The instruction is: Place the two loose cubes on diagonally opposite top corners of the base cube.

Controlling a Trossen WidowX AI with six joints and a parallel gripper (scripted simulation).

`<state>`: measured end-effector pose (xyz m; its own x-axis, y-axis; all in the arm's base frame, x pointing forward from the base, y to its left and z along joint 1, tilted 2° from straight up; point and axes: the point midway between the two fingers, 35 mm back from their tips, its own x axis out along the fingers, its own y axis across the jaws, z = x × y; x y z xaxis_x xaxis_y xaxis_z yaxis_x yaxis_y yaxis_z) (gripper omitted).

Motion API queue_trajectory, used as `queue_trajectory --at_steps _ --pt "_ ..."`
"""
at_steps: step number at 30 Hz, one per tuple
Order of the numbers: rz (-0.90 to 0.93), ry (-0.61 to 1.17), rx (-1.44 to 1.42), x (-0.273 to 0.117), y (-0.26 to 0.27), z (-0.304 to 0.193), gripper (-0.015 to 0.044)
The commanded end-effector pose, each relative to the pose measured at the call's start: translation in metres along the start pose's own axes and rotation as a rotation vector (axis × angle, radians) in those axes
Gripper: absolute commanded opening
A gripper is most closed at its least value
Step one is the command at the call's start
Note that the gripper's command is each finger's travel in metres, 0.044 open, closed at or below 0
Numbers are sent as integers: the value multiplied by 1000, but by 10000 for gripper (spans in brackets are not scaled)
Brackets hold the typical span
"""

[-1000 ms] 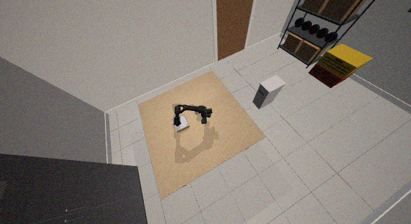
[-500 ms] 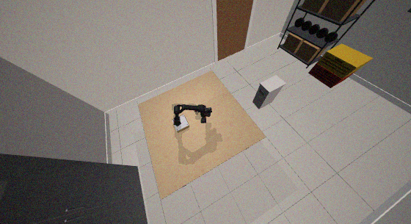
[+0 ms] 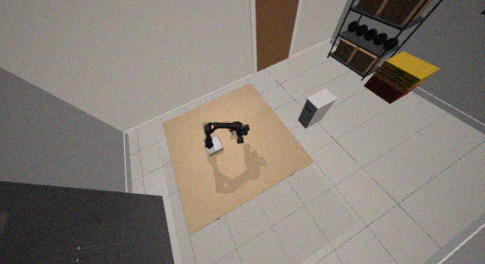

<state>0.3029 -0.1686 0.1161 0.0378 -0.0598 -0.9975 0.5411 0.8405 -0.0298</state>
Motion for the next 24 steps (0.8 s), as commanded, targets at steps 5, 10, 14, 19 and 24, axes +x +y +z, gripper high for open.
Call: queue_trajectory --at_steps 5,10,14,19,24 --pt "5 0 -209 0 26 -7 105" --pt "7 0 -342 1 42 -12 105" --pt "9 0 -448 1 54 -16 105" --pt "11 0 -581 2 69 -22 105" --pt "13 -1 -714 3 83 -29 105"
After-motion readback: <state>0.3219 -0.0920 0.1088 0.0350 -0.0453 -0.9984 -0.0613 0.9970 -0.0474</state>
